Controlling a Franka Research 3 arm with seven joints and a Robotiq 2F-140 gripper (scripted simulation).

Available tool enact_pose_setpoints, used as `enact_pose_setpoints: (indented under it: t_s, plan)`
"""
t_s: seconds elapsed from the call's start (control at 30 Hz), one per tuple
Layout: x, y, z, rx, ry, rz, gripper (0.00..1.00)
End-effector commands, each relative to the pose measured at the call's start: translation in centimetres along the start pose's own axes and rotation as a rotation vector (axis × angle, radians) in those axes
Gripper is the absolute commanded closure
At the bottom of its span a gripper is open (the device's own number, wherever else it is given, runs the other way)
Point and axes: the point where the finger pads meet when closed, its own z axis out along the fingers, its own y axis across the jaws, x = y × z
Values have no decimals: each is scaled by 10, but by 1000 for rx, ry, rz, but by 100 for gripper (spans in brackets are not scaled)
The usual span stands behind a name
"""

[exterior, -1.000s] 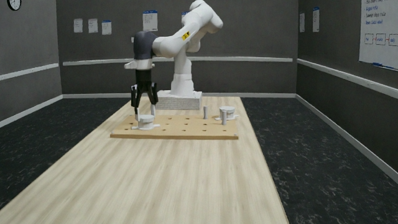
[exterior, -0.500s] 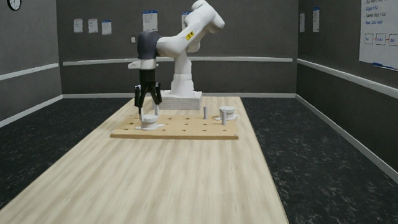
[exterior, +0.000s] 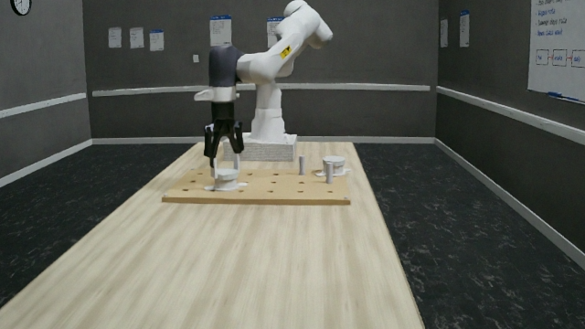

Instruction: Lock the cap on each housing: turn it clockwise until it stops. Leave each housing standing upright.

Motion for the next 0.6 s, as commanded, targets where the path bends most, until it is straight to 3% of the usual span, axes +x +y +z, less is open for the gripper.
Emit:
enact_pose_setpoints:
  t_s: [0.0,0.57]
  plan:
    - [-6,7,1,-4,-3,17,90]
    - [-25,25,1,-4,-3,17,90]
